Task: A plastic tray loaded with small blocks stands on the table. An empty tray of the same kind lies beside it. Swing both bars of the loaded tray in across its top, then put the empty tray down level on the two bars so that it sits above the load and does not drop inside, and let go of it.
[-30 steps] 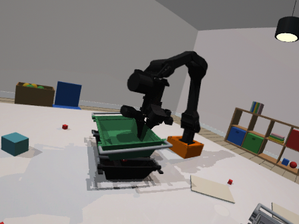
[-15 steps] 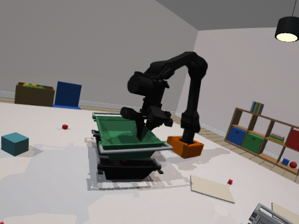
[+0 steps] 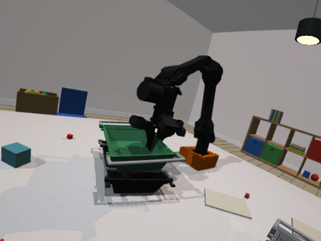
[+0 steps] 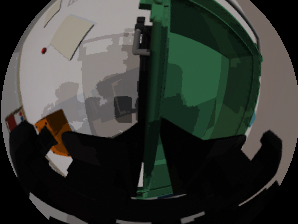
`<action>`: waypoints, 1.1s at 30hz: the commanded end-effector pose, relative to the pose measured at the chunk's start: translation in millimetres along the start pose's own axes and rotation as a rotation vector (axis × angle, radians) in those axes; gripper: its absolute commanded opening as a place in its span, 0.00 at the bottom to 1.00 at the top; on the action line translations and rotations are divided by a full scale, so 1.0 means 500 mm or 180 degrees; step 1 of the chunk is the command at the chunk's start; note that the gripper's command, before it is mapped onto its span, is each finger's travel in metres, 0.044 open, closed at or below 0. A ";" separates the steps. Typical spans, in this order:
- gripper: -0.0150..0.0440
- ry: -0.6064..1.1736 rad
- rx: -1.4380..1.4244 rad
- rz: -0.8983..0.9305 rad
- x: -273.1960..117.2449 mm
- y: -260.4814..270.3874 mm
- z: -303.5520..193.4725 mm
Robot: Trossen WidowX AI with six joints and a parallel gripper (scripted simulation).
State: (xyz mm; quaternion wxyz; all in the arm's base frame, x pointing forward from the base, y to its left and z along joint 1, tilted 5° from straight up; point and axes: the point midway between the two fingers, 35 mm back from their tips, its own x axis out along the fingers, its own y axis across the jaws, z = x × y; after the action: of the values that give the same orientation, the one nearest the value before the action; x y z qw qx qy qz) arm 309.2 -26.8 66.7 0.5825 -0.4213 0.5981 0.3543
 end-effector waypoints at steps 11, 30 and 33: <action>0.25 0.0006 0.0011 0.0102 0.011 0.015 -0.002; 0.25 0.0006 0.0011 0.0102 0.011 0.015 -0.002; 0.25 0.0000 0.0000 0.0003 0.001 0.001 0.000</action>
State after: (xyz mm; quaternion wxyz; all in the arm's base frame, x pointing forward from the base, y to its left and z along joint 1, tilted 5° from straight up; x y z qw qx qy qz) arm 309.2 -26.8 66.5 0.5825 -0.4213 0.5980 0.3543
